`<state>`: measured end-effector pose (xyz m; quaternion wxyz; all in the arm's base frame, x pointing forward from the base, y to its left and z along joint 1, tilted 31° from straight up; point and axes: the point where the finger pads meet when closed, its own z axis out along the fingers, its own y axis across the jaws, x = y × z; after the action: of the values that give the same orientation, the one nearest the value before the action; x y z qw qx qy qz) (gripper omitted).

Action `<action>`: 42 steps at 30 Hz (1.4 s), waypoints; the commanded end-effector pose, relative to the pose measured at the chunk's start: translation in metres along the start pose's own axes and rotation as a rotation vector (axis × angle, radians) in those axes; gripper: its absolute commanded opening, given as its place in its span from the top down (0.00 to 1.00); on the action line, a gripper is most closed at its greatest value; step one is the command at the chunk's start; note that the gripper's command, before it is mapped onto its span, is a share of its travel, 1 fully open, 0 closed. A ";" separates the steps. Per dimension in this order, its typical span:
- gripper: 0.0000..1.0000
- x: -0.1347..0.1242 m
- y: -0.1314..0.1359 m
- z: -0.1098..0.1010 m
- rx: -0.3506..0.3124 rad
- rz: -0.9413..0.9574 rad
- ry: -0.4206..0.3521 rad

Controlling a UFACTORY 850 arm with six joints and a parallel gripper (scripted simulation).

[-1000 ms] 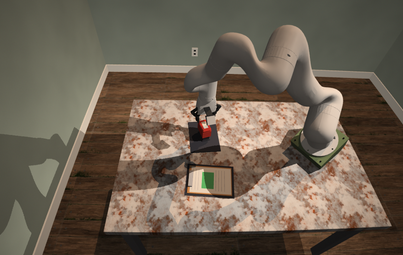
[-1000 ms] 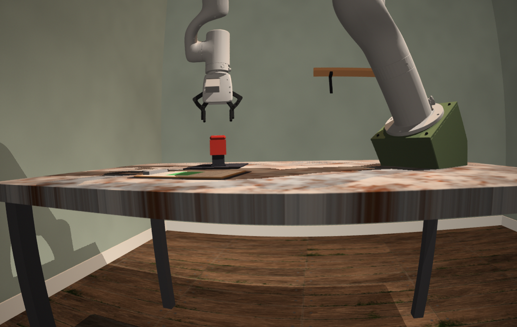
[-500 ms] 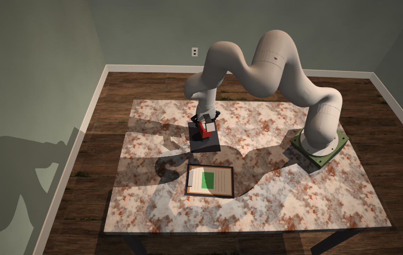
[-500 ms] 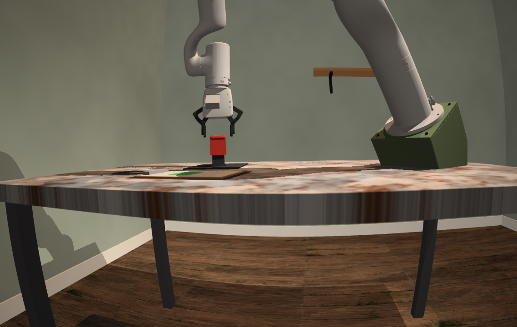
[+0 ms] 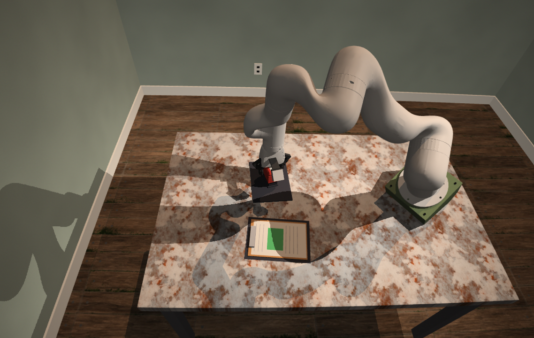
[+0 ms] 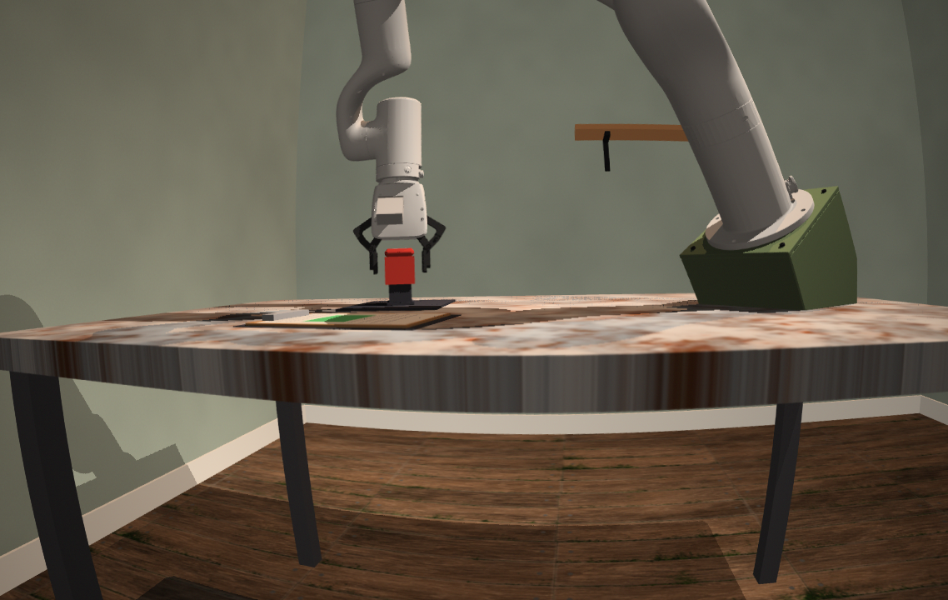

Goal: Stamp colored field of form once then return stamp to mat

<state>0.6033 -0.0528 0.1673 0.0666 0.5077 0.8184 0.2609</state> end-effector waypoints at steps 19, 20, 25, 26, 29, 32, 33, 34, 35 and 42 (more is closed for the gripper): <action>0.65 -0.001 0.001 0.001 -0.002 0.000 -0.001; 0.65 -0.001 0.001 0.001 -0.002 0.000 -0.001; 0.65 -0.001 0.001 0.001 -0.002 0.000 -0.001; 0.65 -0.001 0.001 0.001 -0.002 0.000 -0.001; 0.65 -0.001 0.001 0.001 -0.002 0.000 -0.001; 0.65 -0.001 0.001 0.001 -0.002 0.000 -0.001; 0.65 -0.001 0.001 0.001 -0.002 0.000 -0.001; 0.65 -0.001 0.001 0.001 -0.002 0.000 -0.001; 0.65 -0.001 0.001 0.001 -0.002 0.000 -0.001; 0.65 -0.001 0.001 0.001 -0.002 0.000 -0.001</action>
<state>0.6043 -0.0521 0.1658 0.0669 0.5076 0.8183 0.2613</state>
